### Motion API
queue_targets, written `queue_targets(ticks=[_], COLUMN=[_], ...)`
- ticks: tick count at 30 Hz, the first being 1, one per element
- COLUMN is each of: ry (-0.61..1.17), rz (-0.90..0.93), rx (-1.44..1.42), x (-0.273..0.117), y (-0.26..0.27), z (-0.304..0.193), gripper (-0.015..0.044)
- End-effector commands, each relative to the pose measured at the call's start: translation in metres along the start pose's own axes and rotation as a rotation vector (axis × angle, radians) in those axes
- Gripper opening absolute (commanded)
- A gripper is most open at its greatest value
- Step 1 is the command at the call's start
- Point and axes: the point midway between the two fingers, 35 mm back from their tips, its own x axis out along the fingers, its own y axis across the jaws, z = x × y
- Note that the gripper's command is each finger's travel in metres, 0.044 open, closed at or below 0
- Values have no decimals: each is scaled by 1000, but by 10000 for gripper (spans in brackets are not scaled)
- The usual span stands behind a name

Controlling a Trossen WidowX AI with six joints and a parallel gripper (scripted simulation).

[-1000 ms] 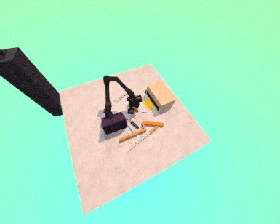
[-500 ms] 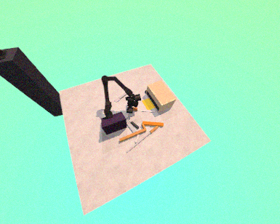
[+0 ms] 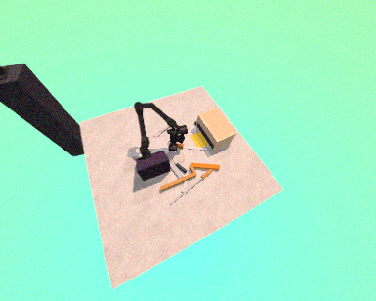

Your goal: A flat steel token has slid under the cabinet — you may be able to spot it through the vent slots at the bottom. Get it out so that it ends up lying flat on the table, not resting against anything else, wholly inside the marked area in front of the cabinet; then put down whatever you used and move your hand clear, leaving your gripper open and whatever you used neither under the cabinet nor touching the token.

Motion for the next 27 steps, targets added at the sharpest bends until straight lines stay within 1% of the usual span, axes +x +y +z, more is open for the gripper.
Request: queue_targets(ticks=[1, 27], ry=[-5, -4], rz=[4, 5], rx=[-3, -2], x=[-1, -1], y=[4, 18], z=[-4, -24], gripper=[0, 0])
